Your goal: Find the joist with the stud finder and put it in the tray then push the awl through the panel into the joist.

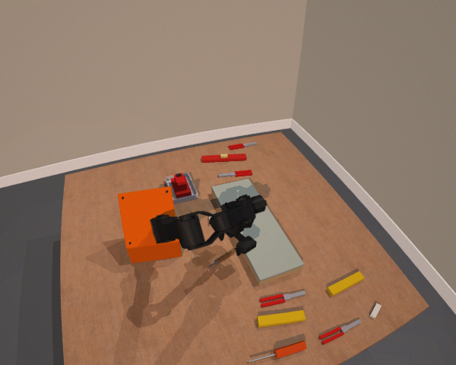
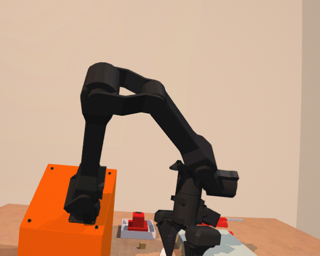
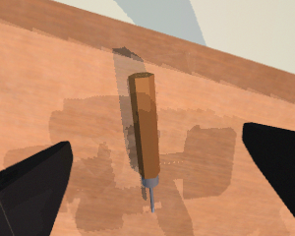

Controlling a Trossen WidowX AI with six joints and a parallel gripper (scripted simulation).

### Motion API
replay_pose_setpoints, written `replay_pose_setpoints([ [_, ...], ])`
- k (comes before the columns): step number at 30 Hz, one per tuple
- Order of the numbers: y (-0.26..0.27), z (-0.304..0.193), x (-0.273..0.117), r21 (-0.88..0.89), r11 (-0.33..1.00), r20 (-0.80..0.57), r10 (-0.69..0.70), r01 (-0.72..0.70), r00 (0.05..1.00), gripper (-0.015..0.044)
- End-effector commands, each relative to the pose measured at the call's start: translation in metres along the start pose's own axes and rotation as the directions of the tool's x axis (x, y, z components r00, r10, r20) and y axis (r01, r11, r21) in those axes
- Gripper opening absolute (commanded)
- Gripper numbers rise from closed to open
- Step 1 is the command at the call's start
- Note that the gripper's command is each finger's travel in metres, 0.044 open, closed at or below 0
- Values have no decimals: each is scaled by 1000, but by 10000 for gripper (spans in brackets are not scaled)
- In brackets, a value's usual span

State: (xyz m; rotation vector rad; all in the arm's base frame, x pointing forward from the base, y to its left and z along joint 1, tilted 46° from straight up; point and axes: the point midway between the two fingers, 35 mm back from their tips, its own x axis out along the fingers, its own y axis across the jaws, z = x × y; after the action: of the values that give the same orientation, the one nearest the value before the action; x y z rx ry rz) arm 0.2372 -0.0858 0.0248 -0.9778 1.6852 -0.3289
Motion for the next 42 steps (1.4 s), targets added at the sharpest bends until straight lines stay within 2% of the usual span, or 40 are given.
replay_pose_setpoints([
  [1, 4, -3, 1, 3, 1000, -4, -3, 3, 1000, 440],
  [39, 4, -1, 51, 2, 1000, -5, -5, 5, 1000, 440],
  [42, 4, -1, 51, 2, 1000, -5, -5, 5, 1000, 361],
])
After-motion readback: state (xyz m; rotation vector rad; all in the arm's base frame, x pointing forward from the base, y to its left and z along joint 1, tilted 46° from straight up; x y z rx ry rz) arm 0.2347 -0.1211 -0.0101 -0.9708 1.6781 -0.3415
